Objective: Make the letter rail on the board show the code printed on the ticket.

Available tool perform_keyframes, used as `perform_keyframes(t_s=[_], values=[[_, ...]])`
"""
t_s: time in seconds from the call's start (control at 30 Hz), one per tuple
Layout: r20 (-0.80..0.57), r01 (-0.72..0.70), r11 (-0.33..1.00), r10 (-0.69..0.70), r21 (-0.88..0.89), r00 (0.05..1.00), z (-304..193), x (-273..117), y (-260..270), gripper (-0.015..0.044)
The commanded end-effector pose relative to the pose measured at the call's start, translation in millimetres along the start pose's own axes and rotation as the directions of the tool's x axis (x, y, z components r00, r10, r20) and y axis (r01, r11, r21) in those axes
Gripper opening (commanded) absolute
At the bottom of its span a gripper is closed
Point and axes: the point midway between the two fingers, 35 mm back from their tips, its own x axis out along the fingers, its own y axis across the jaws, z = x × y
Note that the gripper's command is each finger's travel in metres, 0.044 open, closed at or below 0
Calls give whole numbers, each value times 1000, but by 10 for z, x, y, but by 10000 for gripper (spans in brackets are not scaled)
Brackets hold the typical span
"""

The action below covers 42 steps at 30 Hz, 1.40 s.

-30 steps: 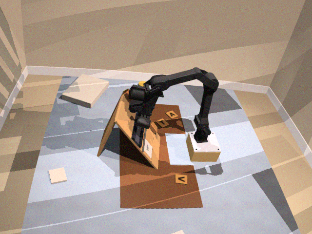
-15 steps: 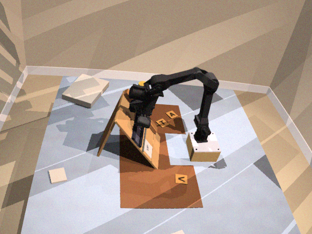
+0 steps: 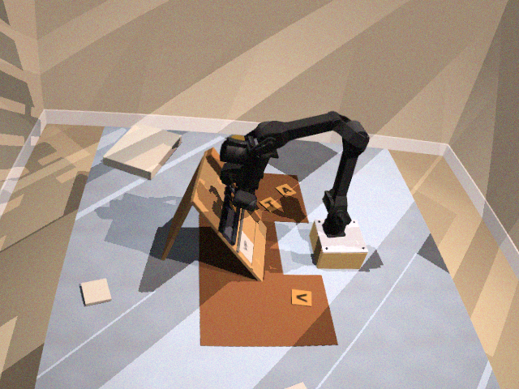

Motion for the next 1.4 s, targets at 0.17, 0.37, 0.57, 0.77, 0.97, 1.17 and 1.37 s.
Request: perform_keyframes(t_s=[0.17, 0.37, 0.57, 0.77, 0.97, 1.17, 1.37], values=[[3, 4, 1000, -4, 5, 1000, -63, -86, -5, 0], [57, -36, 941, 58, -336, 997, -126, -377, 21, 131], [151, 30, 597, 155, -802, 976, -327, -880, 41, 289], [232, 208, 125, 238, -970, 943, -578, -1288, 48, 440], [276, 327, -154, 283, -932, 919, -745, -1495, 48, 440], [278, 333, -166, 285, -928, 917, -753, -1504, 48, 440], [278, 333, -166, 285, -928, 917, -753, -1504, 48, 440]])
